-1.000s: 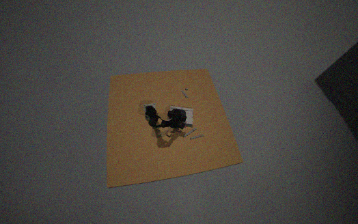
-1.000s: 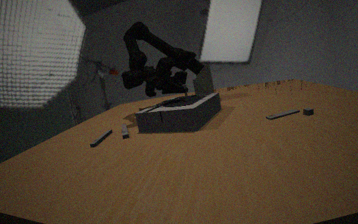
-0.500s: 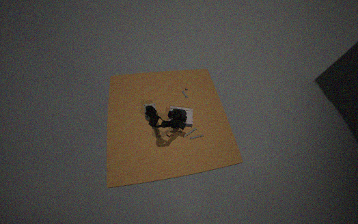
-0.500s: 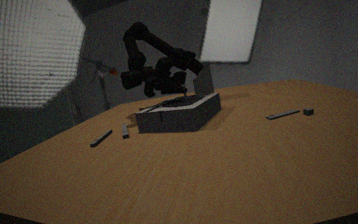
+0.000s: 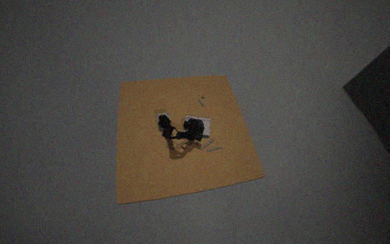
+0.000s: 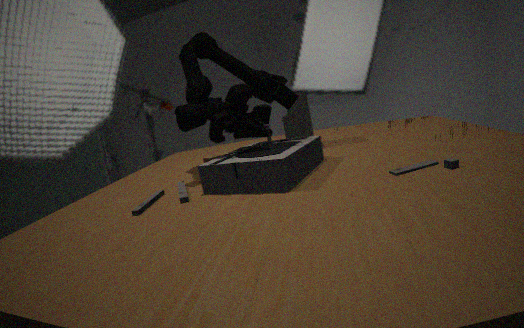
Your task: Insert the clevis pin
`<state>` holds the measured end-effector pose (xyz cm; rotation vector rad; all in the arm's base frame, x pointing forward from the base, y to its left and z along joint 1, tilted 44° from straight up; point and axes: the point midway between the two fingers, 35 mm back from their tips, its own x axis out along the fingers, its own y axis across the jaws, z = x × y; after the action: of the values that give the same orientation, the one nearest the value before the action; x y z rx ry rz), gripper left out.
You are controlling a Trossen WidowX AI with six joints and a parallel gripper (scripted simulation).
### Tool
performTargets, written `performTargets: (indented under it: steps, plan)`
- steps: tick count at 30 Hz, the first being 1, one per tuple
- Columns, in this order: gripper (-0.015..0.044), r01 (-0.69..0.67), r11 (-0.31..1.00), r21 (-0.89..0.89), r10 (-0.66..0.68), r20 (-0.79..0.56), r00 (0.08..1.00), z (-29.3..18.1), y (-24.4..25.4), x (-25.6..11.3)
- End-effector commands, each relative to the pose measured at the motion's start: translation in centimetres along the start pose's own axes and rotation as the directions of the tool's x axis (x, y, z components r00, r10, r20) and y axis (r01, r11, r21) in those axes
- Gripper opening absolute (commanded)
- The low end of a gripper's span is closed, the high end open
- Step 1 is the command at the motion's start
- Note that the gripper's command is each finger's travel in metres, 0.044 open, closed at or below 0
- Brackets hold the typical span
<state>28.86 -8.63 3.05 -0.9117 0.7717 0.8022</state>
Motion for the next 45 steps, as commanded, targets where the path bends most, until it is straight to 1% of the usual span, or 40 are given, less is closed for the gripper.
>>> performTargets:
  steps: [1,45]
  plan:
    - [0.0000,0.002,1.000,-0.007,-0.003,-0.002,1.000,0.0,-0.3,-0.1]
    - [0.0000,0.003,1.000,-0.007,-0.003,-0.002,1.000,-0.1,-1.7,-0.3]
